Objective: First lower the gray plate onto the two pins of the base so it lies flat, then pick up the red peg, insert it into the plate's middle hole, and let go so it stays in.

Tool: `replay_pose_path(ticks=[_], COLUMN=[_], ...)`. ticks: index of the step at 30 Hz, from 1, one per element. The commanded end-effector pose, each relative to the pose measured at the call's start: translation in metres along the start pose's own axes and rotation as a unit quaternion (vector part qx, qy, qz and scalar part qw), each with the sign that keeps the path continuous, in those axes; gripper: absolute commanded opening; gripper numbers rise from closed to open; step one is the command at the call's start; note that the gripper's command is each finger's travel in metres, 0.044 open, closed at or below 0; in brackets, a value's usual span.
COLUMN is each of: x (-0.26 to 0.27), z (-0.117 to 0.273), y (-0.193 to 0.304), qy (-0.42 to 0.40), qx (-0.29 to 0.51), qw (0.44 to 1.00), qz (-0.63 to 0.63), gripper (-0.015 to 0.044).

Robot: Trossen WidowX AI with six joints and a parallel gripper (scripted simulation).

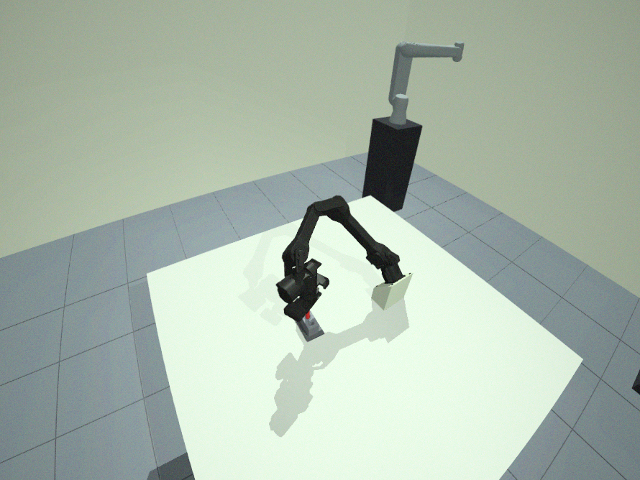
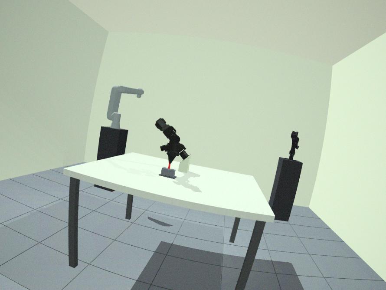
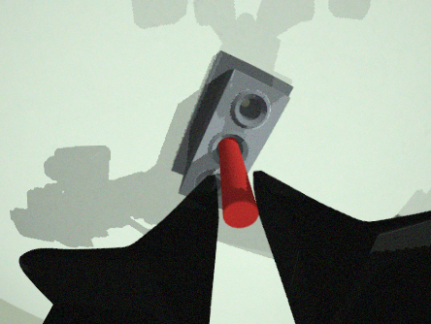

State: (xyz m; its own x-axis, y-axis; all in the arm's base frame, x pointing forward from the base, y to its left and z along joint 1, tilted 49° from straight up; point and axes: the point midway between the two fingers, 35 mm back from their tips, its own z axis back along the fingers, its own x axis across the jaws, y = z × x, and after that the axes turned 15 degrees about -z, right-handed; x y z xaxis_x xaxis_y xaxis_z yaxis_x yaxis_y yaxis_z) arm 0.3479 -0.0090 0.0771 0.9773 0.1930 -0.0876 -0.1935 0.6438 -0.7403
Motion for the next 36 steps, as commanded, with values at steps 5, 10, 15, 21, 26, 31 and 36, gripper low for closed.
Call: replay_pose_path(ticks=[5,10,15,21,26,31,36], x=[0.0,0.0,0.0,-0.002,-0.002,-0.003,-0.004], z=[0.0,0.0,0.003,0.007,0.01,0.013,0.016], y=[0.0,0.0,0.0,0.001,0.002,0.002,0.002], qy=[0.0,0.0,0.002,0.003,0.003,0.003,0.003], qx=[0.0,0.0,-0.001,-0.002,-0.002,-0.002,-0.002], qw=[1.0,1.0,1.0,1.0,1.0,1.0,1.0], qz=[0.0,0.0,0.003,0.005,0.005,0.005,0.005], gripper=[0.015,0.015,0.015,0.015,0.015,0.015,0.015])
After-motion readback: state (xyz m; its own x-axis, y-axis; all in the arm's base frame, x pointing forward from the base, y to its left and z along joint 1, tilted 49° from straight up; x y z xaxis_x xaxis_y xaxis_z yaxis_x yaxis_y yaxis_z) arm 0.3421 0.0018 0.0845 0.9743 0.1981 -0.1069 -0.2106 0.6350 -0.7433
